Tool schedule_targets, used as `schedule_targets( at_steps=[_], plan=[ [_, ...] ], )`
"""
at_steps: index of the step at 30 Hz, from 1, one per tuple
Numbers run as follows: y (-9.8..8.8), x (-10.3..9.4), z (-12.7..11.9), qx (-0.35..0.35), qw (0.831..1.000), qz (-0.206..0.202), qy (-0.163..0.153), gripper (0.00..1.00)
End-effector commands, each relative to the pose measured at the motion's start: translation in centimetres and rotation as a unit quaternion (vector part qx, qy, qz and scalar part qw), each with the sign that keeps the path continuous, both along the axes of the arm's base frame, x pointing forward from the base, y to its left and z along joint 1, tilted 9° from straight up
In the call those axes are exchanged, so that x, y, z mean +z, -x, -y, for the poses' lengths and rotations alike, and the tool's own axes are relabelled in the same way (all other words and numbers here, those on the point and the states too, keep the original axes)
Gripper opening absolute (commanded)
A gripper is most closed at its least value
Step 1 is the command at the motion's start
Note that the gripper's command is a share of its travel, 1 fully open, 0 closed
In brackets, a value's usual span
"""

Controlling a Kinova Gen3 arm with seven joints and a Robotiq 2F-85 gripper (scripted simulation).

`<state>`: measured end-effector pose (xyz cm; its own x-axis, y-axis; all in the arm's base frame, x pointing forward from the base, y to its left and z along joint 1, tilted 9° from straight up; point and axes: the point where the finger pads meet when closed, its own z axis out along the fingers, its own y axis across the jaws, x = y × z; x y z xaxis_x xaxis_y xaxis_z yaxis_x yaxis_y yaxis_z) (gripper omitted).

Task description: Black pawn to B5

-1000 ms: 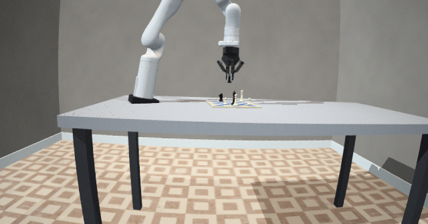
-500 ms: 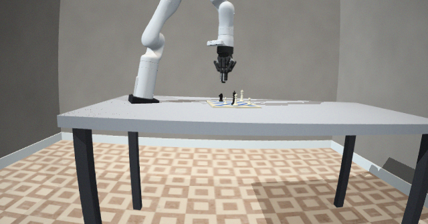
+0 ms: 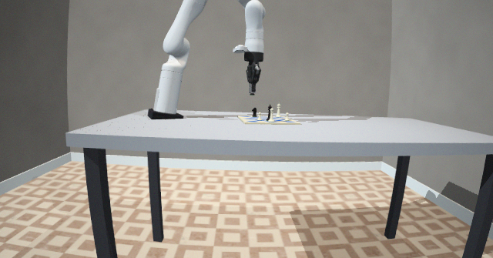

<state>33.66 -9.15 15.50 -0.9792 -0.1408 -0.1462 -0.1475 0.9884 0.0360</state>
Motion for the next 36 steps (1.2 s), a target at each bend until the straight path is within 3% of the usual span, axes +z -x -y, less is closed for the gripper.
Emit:
schedule_targets(
  at_steps=[1, 24, 30, 36],
  plan=[
    [0.0, 0.2, 0.0, -0.031, 0.999, 0.005, -0.005, 0.0],
    [0.1, 0.1, 0.1, -0.045, 0.999, 0.004, -0.007, 0.0],
    [0.1, -0.9, 0.0, -0.054, 0.998, 0.0, -0.008, 0.0],
    [-0.2, -3.2, -0.1, -0.048, 0.999, 0.0, -0.007, 0.0]
  ],
)
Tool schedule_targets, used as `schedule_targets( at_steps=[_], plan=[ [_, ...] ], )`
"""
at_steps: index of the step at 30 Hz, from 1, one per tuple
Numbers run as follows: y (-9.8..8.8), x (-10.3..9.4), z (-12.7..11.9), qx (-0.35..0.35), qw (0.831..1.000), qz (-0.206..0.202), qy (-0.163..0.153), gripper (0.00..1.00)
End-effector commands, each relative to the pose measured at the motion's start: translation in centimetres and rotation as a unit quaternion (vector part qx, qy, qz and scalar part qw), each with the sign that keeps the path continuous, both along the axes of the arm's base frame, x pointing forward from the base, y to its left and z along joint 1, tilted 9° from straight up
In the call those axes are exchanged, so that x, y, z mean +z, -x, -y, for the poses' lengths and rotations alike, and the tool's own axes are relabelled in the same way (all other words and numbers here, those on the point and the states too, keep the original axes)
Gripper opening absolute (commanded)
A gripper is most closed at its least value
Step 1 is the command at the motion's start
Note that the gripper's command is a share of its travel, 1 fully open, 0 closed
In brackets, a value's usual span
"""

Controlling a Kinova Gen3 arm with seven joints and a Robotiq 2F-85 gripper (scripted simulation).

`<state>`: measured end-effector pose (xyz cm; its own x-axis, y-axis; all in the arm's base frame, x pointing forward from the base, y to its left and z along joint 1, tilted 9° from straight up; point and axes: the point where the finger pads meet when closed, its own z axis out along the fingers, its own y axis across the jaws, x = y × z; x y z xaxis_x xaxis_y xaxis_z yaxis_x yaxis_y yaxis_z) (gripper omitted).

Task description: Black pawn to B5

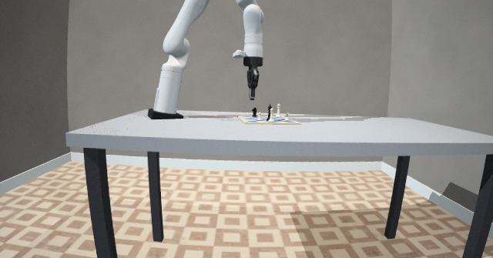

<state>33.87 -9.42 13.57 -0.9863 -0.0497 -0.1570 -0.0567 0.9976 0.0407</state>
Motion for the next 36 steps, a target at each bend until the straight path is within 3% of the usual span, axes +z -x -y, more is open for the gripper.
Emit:
schedule_targets(
  at_steps=[1, 17, 36],
  plan=[
    [0.0, -1.3, -0.4, -0.002, 1.0, -0.005, -0.004, 0.0],
    [-0.8, -7.3, -0.8, -0.001, 1.0, -0.005, -0.003, 0.0],
    [-0.9, -7.5, -0.8, -0.001, 1.0, -0.004, -0.003, 0.0]
  ],
)
